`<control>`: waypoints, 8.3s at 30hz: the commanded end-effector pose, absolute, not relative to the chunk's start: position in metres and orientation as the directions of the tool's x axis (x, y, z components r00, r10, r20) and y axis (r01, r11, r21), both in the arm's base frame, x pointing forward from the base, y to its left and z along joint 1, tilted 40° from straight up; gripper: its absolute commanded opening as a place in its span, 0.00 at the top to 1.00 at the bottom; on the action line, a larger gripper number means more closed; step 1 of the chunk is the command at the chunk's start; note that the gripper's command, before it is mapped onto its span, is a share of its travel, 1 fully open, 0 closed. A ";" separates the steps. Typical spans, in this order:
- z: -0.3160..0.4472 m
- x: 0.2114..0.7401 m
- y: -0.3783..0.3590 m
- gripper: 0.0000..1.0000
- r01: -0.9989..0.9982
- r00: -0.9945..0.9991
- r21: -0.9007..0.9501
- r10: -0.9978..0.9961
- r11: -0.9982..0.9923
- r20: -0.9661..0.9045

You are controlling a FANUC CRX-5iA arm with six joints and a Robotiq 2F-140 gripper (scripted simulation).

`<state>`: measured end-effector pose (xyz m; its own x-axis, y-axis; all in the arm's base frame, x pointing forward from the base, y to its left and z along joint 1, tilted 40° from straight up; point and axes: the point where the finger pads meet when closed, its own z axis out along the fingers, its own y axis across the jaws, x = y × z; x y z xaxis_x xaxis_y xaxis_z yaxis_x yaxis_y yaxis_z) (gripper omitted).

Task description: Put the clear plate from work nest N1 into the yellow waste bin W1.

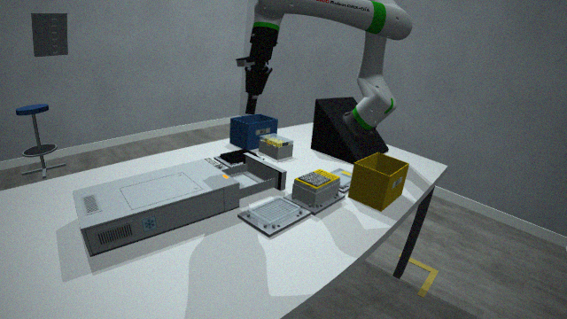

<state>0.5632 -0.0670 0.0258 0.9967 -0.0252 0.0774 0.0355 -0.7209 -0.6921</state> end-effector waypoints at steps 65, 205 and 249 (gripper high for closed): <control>0.112 0.522 0.043 0.30 0.136 0.985 -0.646 0.171 -0.751 0.009; 0.090 0.655 0.262 0.30 0.136 0.985 -0.646 0.171 -0.751 0.009; 0.054 0.650 0.291 0.30 0.136 0.985 -0.646 0.171 -0.751 0.009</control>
